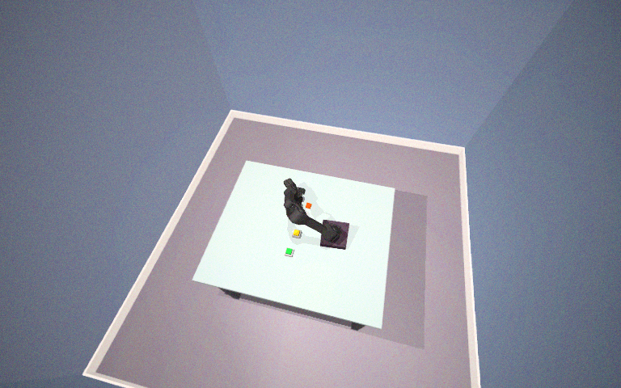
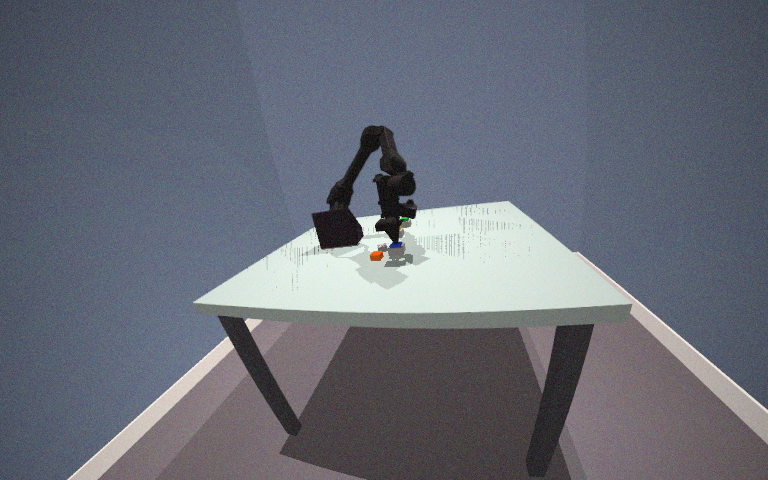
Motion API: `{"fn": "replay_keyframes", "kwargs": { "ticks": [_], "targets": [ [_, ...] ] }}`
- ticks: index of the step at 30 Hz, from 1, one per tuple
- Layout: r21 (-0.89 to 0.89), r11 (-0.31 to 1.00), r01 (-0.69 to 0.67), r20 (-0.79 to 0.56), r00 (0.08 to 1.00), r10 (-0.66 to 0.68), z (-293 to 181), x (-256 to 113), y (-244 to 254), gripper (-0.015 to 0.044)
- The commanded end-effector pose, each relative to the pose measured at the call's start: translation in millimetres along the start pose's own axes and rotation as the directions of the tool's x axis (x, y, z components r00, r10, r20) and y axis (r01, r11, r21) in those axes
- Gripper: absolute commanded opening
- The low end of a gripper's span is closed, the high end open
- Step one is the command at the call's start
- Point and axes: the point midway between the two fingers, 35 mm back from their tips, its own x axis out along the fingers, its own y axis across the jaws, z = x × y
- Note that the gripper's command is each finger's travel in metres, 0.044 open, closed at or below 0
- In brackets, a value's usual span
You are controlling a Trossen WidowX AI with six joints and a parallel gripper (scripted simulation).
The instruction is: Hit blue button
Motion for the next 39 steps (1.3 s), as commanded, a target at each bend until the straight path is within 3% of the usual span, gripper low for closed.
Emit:
{"fn": "replay_keyframes", "kwargs": {
  "ticks": [1, 11, 14, 20, 26, 32, 39],
  "targets": [
    [0.008, 1.0, -0.009, -0.004, 1.0, 0.009, -2, 3, 1, 0.002],
    [0.008, 1.0, -0.007, -0.005, 1.0, 0.007, -2, -32, 0, 0.002],
    [0.012, 1.0, 0.006, -0.004, 1.0, -0.006, 11, -42, 22, 0.0099],
    [0.019, 0.999, 0.033, 0.002, 0.999, -0.033, 41, -70, 124, 0.0256],
    [0.018, 1.0, 0.023, 0.007, 1.0, -0.023, 33, -86, 234, 0.04],
    [0.012, 1.0, -0.019, -0.005, 1.0, 0.019, -11, -97, 331, 0.04],
    [0.011, 1.0, -0.025, -0.008, 1.0, 0.026, -18, -99, 341, 0.04]
  ]
}}
